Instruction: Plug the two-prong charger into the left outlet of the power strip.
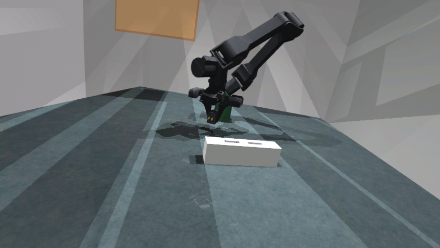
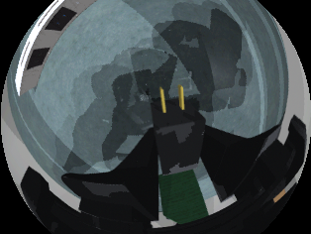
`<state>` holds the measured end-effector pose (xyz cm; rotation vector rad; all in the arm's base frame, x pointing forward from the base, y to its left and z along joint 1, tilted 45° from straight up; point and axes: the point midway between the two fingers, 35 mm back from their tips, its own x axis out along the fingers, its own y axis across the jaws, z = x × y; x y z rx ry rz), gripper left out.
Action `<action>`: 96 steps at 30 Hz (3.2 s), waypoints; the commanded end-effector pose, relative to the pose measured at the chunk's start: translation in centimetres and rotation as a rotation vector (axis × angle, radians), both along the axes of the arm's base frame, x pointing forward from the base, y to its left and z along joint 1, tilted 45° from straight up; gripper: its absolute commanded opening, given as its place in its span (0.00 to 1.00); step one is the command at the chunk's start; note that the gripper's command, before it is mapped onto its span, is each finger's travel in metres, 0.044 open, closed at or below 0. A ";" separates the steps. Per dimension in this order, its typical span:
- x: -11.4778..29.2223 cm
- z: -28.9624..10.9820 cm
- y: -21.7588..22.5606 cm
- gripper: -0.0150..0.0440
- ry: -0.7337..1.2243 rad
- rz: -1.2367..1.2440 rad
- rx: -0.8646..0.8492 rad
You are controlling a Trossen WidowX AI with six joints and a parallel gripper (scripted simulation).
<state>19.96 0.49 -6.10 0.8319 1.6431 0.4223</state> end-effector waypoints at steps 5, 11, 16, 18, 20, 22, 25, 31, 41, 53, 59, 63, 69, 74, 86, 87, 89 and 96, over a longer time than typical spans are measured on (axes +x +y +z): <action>-0.5 1.5 -1.4 0.25 -0.008 0.003 -0.005; 0.2 1.6 -1.0 0.25 -0.029 0.024 -0.013; 0.9 1.8 -0.5 0.25 -0.053 0.048 -0.020; 1.2 1.9 -0.2 0.25 -0.063 0.058 -0.022; 1.5 1.9 0.0 0.25 -0.073 0.068 -0.025; 1.8 2.0 0.2 0.25 -0.083 0.078 -0.027; 2.3 2.1 0.6 0.25 -0.099 0.092 -0.030; 3.1 2.4 1.4 0.25 -0.129 0.122 -0.034; 4.4 2.9 2.9 0.25 -0.181 0.173 -0.036; 5.8 3.7 5.0 0.25 -0.244 0.234 -0.032; 6.5 4.1 6.2 0.25 -0.275 0.265 -0.027; 6.8 4.4 7.0 0.25 -0.296 0.286 -0.023; 7.3 4.9 8.3 0.25 -0.328 0.317 -0.015; 7.6 5.0 8.5 0.25 -0.334 0.323 -0.013; 8.9 5.3 8.8 0.25 -0.339 0.327 -0.012; 9.0 5.4 8.8 0.25 -0.340 0.328 -0.012; 9.3 5.4 8.9 0.25 -0.341 0.328 -0.012; 10.0 5.6 9.1 0.25 -0.344 0.331 -0.011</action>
